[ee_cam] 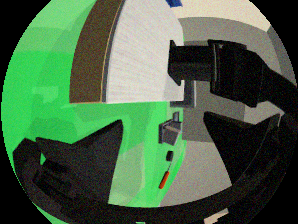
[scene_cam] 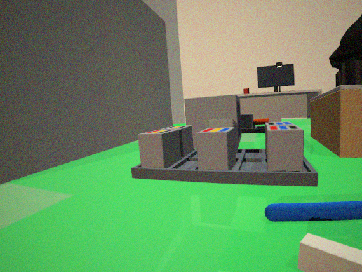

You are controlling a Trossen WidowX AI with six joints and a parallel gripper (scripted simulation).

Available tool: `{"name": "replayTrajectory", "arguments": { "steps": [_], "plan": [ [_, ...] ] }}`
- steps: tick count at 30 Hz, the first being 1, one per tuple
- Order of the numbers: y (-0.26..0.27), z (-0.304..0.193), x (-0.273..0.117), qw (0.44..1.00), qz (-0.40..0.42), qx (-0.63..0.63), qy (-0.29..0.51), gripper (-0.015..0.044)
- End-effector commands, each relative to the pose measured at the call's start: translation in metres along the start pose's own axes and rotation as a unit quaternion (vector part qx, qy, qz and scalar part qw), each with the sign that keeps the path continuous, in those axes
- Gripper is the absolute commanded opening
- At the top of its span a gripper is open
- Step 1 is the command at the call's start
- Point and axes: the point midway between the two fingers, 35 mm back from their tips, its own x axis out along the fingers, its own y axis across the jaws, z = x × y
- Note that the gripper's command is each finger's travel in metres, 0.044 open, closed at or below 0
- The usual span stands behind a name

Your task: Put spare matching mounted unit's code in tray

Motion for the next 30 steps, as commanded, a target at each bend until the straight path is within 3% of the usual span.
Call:
{"name": "replayTrajectory", "arguments": {
  "steps": [1, 8, 16, 23, 30],
  "plan": [
    [0.0, 0.0, 0.0, 1.0, 0.0, 0.0, 0.0, 0.0426],
    [0.001, -0.004, -0.001, 1.0, 0.007, -0.019, -0.015, 0.044],
    [-0.001, -0.066, -0.002, 0.948, 0.065, -0.252, -0.186, 0.044],
    [-0.021, -0.129, 0.018, 0.824, 0.076, -0.462, -0.32, 0.044],
    [-0.058, -0.185, 0.061, 0.635, 0.048, -0.642, -0.428, 0.044]
  ]
}}
